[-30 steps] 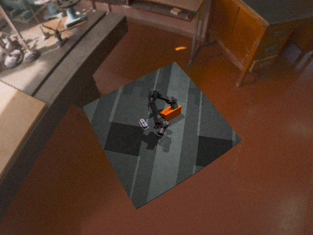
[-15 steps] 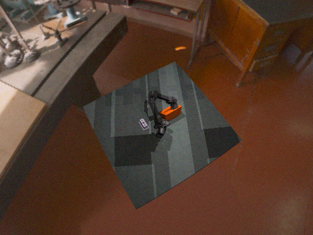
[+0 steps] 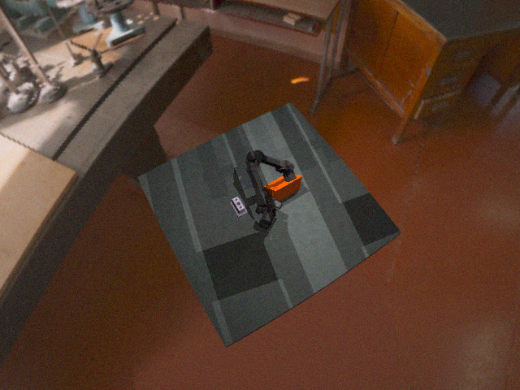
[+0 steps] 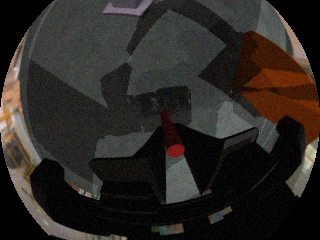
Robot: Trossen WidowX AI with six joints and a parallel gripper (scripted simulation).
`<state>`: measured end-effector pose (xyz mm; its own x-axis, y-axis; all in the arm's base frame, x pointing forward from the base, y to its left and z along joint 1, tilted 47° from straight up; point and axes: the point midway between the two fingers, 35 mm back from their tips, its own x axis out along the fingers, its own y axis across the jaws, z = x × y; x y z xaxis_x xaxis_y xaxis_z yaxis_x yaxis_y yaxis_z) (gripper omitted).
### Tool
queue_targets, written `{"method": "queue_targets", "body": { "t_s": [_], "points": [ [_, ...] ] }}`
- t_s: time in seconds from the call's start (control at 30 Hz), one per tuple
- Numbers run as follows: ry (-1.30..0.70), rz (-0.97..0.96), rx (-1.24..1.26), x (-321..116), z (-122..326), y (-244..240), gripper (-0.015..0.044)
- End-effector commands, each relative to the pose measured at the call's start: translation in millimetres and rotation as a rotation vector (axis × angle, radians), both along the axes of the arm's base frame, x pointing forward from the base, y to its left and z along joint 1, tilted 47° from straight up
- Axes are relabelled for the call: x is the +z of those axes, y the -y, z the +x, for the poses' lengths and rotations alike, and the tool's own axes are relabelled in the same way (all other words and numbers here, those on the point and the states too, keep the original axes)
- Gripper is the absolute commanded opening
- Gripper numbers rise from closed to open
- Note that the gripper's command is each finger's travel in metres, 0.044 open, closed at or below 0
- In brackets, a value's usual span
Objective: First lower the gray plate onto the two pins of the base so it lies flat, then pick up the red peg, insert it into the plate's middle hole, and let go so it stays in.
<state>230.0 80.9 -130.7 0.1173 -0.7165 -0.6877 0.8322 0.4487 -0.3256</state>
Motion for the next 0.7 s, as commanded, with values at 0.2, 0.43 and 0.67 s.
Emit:
{"method": "queue_targets", "body": {
  "t_s": [0.2, 0.43, 0.67],
  "points": [
    [-0.001, 0.002, 0.006, 12, 1, -15, 0.0000],
    [-0.002, 0.004, 0.006, 25, 0, -31, 0.0000],
    [-0.002, 0.005, 0.006, 40, -2, -48, 0.0000]
  ]
}}
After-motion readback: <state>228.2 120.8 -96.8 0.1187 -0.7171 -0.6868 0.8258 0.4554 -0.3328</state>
